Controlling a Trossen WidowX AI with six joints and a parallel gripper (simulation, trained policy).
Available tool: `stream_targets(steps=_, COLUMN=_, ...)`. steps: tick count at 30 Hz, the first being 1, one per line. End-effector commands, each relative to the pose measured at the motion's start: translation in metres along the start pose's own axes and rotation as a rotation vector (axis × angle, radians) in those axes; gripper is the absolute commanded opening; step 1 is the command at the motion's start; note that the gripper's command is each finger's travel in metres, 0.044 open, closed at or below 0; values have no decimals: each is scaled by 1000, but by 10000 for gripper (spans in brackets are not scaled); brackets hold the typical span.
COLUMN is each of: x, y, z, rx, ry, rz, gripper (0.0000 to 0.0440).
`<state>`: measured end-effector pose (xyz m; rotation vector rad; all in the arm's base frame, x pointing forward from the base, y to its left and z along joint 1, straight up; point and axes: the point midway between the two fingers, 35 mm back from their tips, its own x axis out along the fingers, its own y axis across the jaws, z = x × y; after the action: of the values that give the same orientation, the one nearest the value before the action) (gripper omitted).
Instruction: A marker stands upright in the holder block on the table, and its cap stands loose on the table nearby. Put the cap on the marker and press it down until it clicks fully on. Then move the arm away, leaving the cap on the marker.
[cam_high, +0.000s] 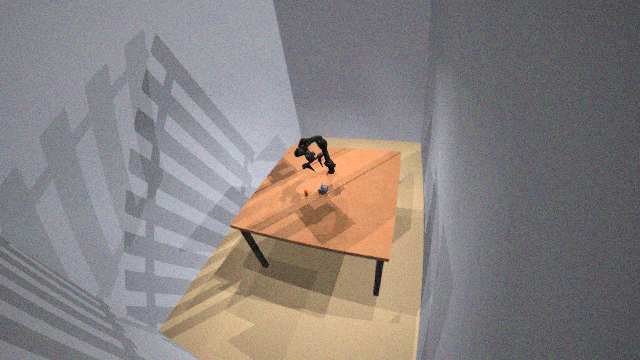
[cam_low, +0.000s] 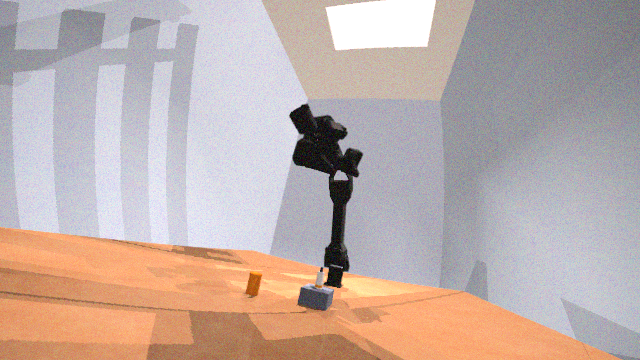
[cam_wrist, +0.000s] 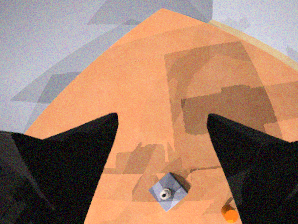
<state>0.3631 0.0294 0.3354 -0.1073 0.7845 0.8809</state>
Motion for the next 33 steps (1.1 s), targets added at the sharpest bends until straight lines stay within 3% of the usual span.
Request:
stream_targets(steps=1, x=0, y=-9, z=-8, rx=9, ry=24, rz=-18, gripper=326)
stream_targets(steps=33, x=-7, y=-81, z=-75, rx=103, ry=234, rz=-166, gripper=323)
